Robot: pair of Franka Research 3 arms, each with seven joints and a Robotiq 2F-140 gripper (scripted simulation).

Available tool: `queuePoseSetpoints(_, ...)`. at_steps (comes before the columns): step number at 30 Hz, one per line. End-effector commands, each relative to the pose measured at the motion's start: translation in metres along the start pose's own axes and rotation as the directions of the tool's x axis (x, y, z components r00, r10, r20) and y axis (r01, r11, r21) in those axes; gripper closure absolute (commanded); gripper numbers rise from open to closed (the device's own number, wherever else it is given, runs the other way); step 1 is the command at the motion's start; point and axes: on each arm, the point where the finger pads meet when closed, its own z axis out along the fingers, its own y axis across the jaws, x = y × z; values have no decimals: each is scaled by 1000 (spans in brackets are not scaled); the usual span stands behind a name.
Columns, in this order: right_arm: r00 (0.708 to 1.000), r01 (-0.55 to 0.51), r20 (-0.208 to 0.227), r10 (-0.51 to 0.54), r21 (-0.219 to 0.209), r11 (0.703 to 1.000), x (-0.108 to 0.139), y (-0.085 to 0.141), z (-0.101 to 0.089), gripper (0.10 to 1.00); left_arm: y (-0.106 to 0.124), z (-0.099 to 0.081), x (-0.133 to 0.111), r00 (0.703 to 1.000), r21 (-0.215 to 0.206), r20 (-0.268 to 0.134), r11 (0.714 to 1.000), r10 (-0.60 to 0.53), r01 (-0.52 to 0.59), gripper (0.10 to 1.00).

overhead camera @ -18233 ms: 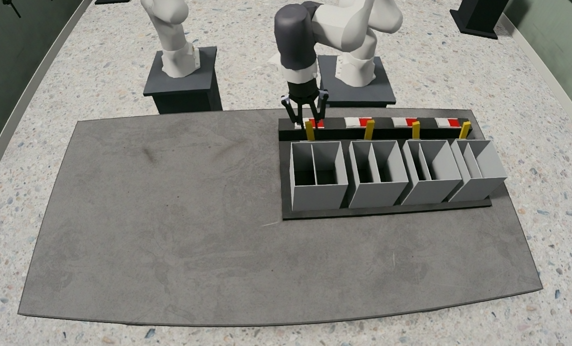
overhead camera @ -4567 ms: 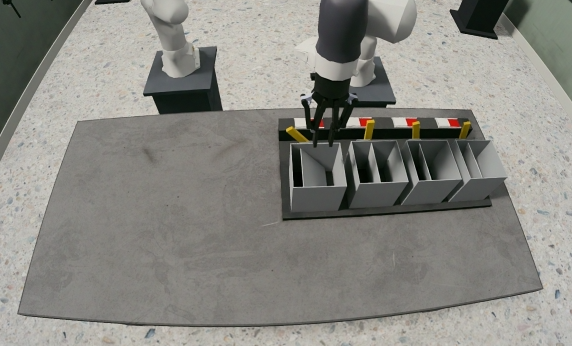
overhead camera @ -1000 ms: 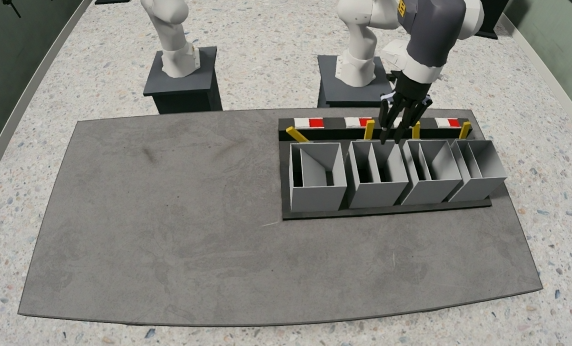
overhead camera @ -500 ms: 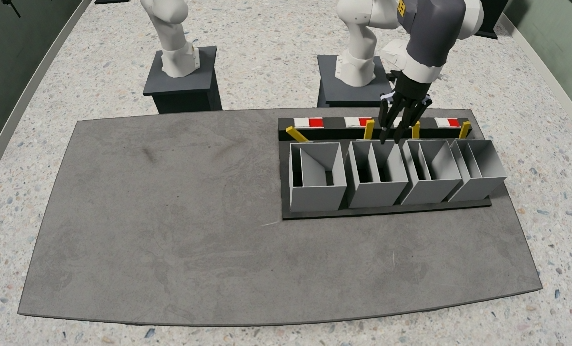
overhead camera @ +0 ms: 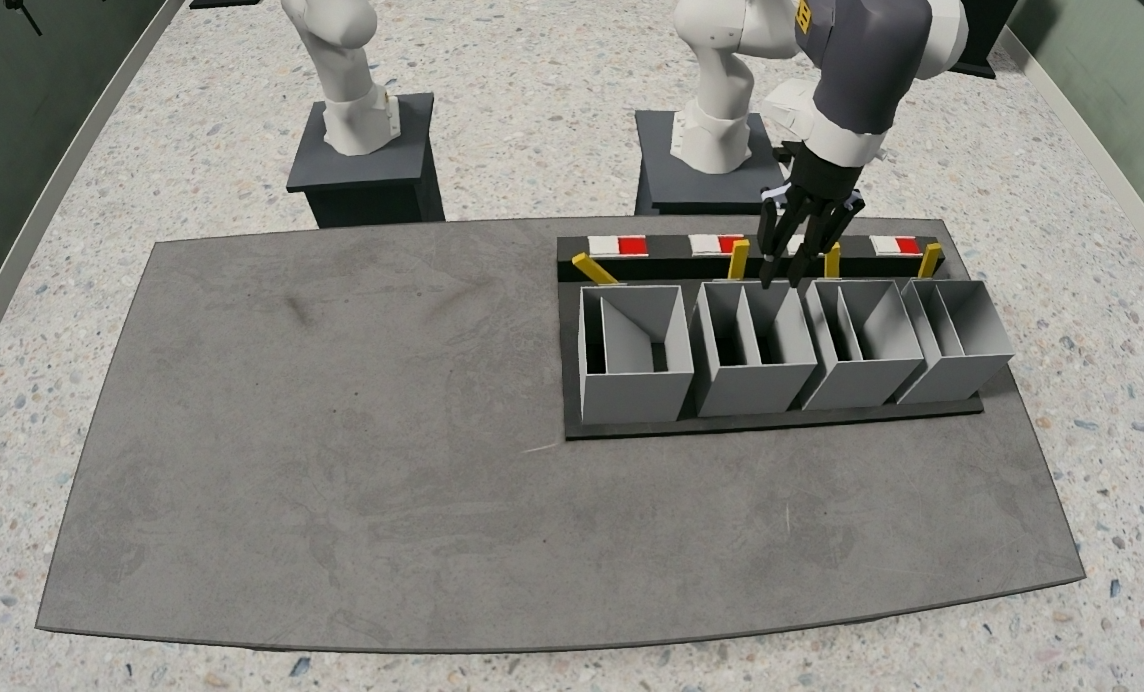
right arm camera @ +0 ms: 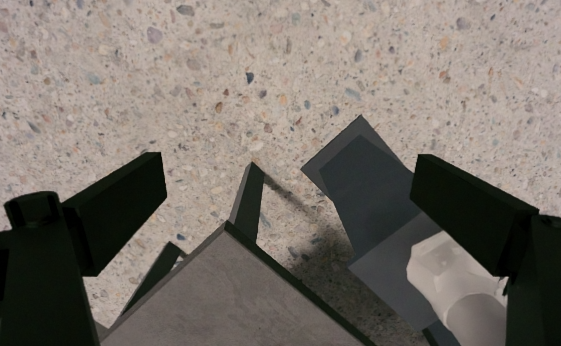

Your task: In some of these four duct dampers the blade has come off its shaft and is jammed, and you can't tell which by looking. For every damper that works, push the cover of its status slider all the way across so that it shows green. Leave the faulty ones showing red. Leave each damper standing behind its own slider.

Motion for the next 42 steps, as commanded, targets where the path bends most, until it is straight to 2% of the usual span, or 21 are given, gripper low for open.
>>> queuePoseSetpoints(1, 1000, -4, 0, 4, -1, 1000, 0, 1, 0, 98, -1, -1, -1, 1000, 3, 4, 1000, 4, -4, 795)
queuePoseSetpoints(7, 1000, -4, 0, 4, -1, 1000, 0, 1, 0, 98, -2, 0, 4, 1000, -1, 4, 1000, 4, -4, 795)
queuePoseSetpoints(9, 1000, -4, 0, 4, -1, 1000, 0, 1, 0, 98, -5, 4, 24, 1000, -25, 4, 1000, 6, -6, 795)
queuePoseSetpoints(12, 1000, -4, 0, 4, -1, 1000, 0, 1, 0, 98, -14, 14, 71, 1000, -75, 5, 997, 6, -5, 795)
queuePoseSetpoints(14, 1000, -4, 0, 4, -1, 1000, 0, 1, 0, 98, -14, 14, 71, 1000, -75, 5, 997, 6, -5, 795)
queuePoseSetpoints(16, 1000, -4, 0, 4, -1, 1000, 0, 1, 0, 98, -20, 20, 101, 1000, -107, 6, 994, 5, -4, 795)
queuePoseSetpoints(17, 1000, -4, 0, 4, -1, 1000, 0, 1, 0, 98, -21, 22, 108, 1000, -115, 6, 993, 5, -4, 795)
queuePoseSetpoints(42, 1000, -4, 0, 4, -1, 1000, 0, 1, 0, 98, -21, 25, 111, 1000, -116, 5, 993, 5, -4, 795)
